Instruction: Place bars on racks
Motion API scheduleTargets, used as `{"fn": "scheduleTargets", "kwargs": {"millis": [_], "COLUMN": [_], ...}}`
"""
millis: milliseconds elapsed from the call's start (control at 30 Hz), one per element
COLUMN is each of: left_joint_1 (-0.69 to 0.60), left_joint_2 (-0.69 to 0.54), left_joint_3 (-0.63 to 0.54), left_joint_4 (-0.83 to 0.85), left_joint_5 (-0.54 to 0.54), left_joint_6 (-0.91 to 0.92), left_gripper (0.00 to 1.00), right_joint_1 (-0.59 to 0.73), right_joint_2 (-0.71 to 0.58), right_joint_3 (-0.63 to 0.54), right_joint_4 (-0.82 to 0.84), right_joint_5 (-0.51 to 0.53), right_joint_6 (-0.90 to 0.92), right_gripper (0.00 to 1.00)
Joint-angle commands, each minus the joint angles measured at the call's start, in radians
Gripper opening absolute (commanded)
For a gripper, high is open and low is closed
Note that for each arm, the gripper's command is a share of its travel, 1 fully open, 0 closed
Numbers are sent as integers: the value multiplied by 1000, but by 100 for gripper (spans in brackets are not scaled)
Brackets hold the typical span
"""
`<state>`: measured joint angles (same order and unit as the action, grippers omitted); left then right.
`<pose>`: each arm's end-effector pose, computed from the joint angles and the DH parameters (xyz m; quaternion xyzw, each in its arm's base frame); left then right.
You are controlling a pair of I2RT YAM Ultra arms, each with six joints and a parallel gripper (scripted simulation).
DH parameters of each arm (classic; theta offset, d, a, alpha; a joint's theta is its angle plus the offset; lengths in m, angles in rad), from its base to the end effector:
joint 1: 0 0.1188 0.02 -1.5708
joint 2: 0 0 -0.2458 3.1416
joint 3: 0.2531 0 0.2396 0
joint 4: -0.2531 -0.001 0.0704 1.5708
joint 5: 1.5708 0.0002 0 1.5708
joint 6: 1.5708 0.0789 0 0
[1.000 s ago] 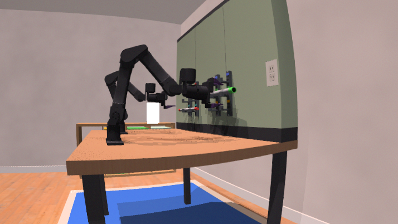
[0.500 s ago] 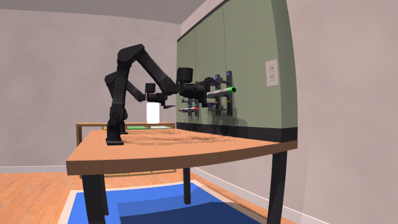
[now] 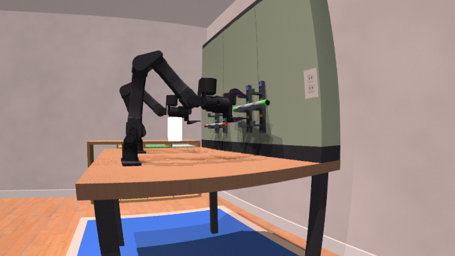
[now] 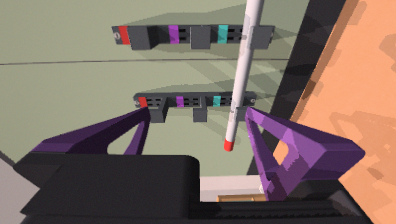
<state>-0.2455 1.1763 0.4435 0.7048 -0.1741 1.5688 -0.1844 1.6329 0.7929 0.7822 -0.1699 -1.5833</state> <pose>0.2811 -0.0553 0.2308 0.5253 0.4877 0.4759 0.5097 0.3788 -0.0561 0.2227 -0.5111 0.5170 -0.4897 0.4814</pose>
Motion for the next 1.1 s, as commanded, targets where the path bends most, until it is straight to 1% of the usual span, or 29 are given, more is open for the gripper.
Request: {"fn": "scheduleTargets", "kwargs": {"millis": [0, 1067], "left_joint_1": [11, 11], "left_joint_2": [-20, -20], "left_joint_3": [8, 8], "left_joint_4": [3, 3], "left_joint_5": [4, 5], "left_joint_6": [0, 0], "left_gripper": [100, 100], "right_joint_1": [22, 181], "right_joint_2": [-46, -117], "right_joint_3": [-10, -70], "right_joint_4": [-2, -9], "right_joint_5": [31, 191], "right_joint_6": [15, 16], "right_gripper": [100, 100]}}
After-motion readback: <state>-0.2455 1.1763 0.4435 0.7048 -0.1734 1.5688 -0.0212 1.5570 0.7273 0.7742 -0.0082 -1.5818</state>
